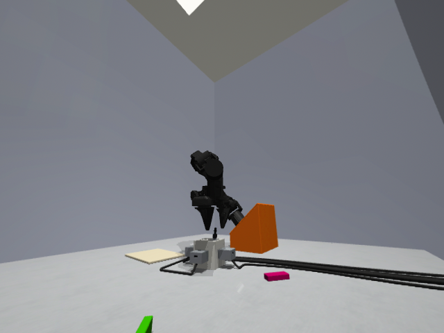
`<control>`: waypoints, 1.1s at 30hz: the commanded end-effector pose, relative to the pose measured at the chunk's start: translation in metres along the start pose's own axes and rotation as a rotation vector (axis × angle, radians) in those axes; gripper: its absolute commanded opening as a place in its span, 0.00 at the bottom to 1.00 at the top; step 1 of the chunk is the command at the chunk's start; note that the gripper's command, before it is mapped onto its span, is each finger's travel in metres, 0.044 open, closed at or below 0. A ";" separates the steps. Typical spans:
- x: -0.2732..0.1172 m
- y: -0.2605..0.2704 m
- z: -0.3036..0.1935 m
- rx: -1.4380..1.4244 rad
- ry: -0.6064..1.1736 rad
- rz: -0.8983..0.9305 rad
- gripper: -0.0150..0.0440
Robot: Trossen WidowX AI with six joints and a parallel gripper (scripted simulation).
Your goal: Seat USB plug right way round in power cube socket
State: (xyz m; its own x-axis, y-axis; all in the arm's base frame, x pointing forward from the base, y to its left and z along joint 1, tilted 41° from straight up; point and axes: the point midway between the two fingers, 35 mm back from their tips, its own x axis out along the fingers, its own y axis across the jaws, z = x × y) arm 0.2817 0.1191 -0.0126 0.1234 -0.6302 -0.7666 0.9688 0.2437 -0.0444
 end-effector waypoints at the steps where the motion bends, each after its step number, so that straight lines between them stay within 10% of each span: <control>1: 0.002 -0.001 0.000 -0.007 -0.005 -0.003 1.00; 13: 0.002 -0.001 -0.001 -0.007 -0.005 -0.003 1.00; 29: 0.000 0.000 0.000 0.000 0.000 0.000 0.29; 33: 0.000 0.000 0.000 0.000 0.000 0.000 0.25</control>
State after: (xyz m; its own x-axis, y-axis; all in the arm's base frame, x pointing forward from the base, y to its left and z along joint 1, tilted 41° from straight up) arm 0.2814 0.1189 -0.0128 0.1226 -0.6305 -0.7664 0.9688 0.2435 -0.0454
